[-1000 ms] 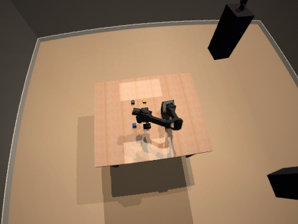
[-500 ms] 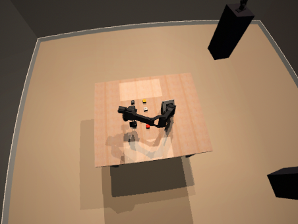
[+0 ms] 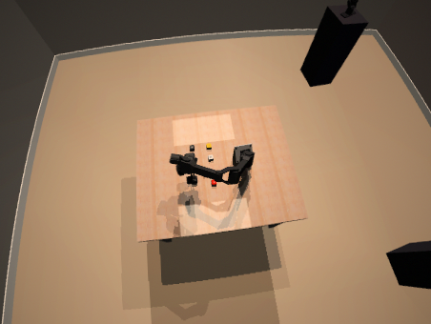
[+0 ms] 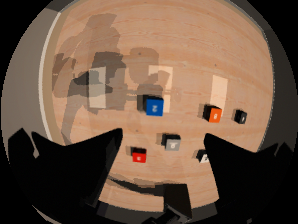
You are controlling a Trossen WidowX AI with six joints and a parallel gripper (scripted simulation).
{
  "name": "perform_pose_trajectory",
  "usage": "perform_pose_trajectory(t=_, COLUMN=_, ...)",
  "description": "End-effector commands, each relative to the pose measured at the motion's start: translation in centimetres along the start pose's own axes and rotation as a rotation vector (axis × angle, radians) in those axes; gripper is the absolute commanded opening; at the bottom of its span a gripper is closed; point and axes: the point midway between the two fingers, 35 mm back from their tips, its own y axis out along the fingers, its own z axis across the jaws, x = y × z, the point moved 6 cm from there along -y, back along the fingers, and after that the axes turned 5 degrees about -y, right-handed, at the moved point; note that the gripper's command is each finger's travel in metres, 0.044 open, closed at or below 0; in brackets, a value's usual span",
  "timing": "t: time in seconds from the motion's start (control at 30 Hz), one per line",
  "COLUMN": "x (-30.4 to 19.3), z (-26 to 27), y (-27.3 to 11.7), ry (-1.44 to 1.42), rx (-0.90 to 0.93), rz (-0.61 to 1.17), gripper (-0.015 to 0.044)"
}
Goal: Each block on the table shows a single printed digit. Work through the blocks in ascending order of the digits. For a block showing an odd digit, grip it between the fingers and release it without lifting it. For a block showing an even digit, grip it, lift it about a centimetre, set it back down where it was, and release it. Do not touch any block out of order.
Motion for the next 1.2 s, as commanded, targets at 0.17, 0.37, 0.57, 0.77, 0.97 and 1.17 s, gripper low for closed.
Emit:
perform_pose_trajectory(t=0.17, x=-0.5, z=-7.1, y=-0.1, ry=0.001, rx=-0.006, rz=0.0, gripper=0.04)
perform_pose_trajectory(t=0.37, x=-1.6, z=-12.0, y=0.0, ry=0.0, rx=-0.003, rz=0.001, gripper=0.04)
perform_pose_trajectory(t=0.57, x=-1.6, z=-12.0, y=0.0, ry=0.0, rx=-0.003, rz=0.001, gripper=0.04)
perform_pose_trajectory(t=0.77, x=-1.6, z=-12.0, y=0.0, ry=0.0, rx=-0.003, rz=0.001, gripper=0.04)
perform_pose_trajectory(t=0.97, x=-1.6, z=-12.0, y=0.0, ry=0.0, rx=-0.003, rz=0.001, gripper=0.04)
perform_pose_trajectory(t=1.17, x=-1.6, z=-13.0, y=-0.1, ry=0.0, rx=-0.005, rz=0.0, gripper=0.04)
